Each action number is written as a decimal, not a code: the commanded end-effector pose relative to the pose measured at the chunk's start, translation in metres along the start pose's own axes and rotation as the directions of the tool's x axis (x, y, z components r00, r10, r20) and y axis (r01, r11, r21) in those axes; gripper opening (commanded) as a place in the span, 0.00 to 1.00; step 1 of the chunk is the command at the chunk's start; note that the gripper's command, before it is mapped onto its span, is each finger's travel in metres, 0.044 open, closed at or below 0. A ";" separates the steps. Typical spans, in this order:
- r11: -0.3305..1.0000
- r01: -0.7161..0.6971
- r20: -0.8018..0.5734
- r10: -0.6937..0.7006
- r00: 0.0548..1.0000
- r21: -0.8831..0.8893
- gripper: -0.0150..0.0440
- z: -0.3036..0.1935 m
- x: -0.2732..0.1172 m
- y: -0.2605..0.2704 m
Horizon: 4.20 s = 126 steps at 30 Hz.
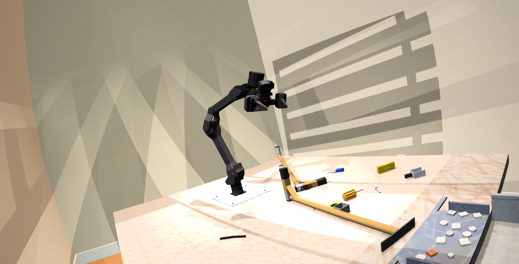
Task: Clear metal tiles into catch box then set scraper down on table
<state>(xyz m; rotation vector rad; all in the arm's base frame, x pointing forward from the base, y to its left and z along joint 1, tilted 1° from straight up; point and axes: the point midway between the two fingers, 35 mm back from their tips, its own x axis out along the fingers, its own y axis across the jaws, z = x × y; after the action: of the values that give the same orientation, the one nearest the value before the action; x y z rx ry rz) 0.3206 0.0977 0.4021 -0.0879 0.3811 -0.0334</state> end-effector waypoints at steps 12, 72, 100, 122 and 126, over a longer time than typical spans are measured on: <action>1.000 -0.003 -0.124 0.000 0.992 -0.031 1.00 -0.006 0.050 0.011; 0.999 -0.011 -0.616 0.035 0.787 0.042 1.00 -0.118 0.254 -0.010; 0.994 0.013 -0.722 0.071 0.688 0.110 1.00 -0.168 0.286 -0.026; 0.995 0.028 -0.673 0.043 0.739 0.094 1.00 -0.142 0.222 -0.005; 0.995 0.030 -0.663 0.039 0.748 0.093 1.00 -0.140 0.210 -0.002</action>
<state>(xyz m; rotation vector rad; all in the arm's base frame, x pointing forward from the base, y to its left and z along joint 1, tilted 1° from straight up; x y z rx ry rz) 0.4697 0.0733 0.1895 0.0243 1.1180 -0.0722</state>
